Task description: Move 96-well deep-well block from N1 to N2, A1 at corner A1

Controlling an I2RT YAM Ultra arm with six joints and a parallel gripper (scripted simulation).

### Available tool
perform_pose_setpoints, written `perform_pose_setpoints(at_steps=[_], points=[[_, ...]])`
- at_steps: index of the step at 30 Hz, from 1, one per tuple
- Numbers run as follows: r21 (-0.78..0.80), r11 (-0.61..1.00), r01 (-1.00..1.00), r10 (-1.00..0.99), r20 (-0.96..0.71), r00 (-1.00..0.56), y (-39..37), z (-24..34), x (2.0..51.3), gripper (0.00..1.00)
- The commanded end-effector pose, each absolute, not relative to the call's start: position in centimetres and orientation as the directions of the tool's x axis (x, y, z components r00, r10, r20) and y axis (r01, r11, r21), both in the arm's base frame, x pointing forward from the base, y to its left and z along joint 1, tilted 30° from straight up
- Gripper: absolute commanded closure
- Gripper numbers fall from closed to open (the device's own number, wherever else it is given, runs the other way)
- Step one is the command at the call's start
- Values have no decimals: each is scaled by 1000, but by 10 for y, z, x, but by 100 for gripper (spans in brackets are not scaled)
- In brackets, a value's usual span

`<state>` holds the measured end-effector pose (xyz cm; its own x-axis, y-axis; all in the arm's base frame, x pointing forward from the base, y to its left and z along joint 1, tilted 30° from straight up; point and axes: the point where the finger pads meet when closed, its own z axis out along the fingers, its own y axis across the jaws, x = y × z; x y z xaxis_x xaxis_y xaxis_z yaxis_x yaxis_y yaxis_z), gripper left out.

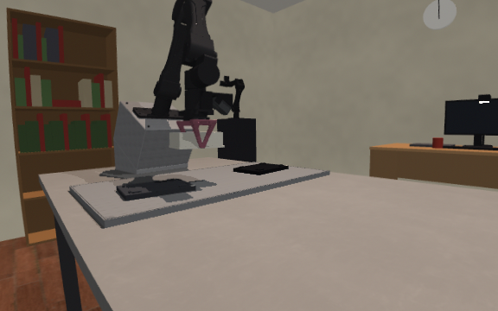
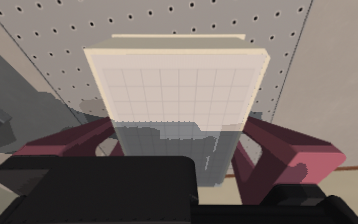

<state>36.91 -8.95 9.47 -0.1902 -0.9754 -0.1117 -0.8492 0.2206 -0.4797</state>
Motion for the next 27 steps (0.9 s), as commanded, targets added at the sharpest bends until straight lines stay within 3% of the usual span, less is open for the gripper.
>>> perform_pose_setpoints(at_steps=[1, 27], points=[[-495, 195, -847, -981, -116, -158, -95, 101, 371, 100], [-495, 195, -847, -981, -114, -159, -169, 101, 373, 100]])
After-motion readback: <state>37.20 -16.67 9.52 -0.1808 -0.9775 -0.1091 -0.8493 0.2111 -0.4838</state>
